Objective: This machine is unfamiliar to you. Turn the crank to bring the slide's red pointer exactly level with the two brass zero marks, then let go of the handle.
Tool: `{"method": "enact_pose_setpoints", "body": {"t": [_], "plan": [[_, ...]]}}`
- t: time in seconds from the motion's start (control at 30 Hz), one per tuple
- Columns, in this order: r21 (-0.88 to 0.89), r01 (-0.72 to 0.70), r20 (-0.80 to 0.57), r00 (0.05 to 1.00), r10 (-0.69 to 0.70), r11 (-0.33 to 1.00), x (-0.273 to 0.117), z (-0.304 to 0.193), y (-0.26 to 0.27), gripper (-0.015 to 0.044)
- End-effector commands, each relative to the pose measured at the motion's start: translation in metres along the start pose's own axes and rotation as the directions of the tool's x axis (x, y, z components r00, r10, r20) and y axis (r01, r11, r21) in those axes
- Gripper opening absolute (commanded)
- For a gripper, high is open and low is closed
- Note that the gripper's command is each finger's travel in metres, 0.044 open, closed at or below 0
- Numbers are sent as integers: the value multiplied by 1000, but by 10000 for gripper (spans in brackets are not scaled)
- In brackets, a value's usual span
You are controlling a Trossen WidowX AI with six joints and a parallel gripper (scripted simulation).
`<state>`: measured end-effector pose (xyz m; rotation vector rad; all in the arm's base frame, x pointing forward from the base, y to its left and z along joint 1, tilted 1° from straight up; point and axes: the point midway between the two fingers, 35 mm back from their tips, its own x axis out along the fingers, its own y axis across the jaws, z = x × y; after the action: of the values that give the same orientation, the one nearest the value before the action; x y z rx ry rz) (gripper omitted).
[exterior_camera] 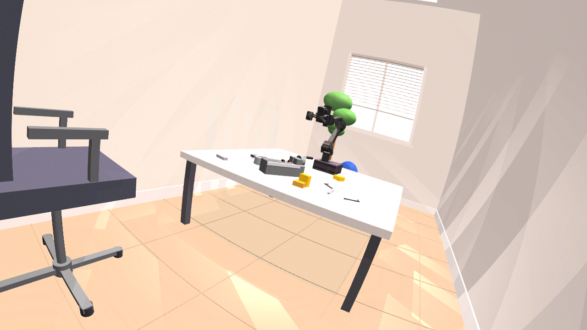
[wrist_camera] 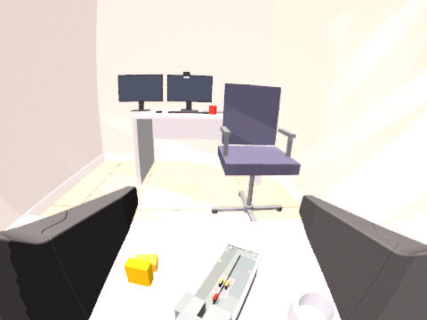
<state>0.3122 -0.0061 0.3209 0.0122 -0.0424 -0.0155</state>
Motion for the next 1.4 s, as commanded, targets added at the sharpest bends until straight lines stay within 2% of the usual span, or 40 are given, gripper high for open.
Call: {"method": "enact_pose_setpoints", "body": {"t": [0.0,0.13,0.67,1.37], "plan": [[0,0,-2,1000,0,1000,0,0,0,426],[7,3,-43,999,-2,1000,9,-4,-1,440],[27,39,-364,931,-26,999,75,-48,-11,440],[22,93,-713,699,-50,995,138,-135,-27,440]]}}
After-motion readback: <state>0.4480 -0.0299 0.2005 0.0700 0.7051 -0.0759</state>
